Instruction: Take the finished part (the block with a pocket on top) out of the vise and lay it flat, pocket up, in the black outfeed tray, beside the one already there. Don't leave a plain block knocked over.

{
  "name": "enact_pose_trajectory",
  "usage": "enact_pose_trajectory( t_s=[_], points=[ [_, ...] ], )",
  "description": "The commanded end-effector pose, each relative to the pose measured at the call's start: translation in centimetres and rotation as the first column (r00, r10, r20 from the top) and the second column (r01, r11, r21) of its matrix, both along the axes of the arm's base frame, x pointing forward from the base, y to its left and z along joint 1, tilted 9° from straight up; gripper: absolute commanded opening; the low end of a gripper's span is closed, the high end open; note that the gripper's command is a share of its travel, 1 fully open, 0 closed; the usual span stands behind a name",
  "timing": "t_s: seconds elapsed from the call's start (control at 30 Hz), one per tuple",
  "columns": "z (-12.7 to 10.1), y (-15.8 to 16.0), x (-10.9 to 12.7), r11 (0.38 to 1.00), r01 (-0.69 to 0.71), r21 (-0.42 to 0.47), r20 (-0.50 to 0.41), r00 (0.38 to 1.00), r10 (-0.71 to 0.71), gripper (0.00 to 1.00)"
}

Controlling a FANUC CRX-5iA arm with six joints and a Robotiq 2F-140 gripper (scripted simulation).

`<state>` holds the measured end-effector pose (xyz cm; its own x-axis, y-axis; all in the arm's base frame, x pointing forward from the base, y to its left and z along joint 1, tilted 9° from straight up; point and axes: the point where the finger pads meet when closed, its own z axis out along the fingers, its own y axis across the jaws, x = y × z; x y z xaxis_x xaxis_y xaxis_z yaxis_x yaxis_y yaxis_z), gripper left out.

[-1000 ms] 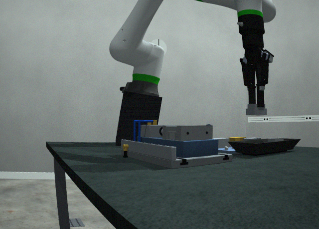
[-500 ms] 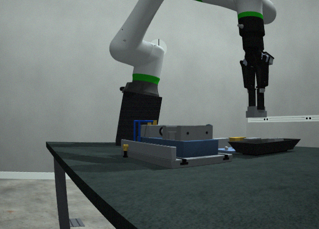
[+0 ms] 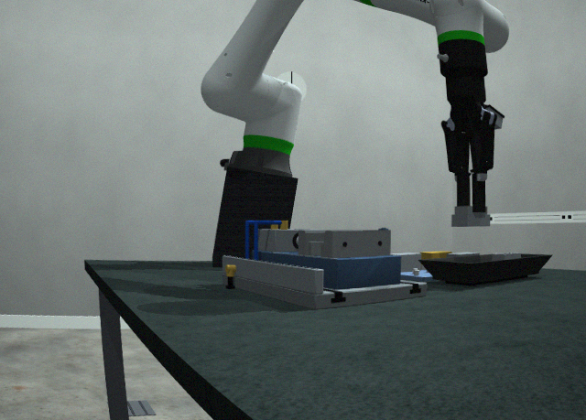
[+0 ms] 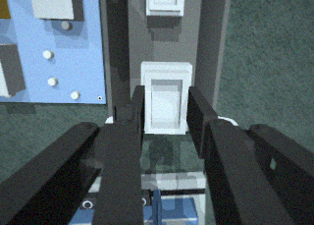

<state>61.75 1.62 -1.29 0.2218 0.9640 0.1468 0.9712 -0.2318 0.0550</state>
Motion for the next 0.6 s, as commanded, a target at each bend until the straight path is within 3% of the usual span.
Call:
enact_pose_trajectory(
  t_s=[0.0, 0.57],
  points=[
    [-0.5, 0.1, 0.1, 1.0, 0.0, 0.0, 0.002, 1.0, 0.0, 0.1],
    [-3.5, 0.5, 0.4, 1.0, 0.0, 0.0, 0.002, 1.0, 0.0, 0.1]
  ],
)
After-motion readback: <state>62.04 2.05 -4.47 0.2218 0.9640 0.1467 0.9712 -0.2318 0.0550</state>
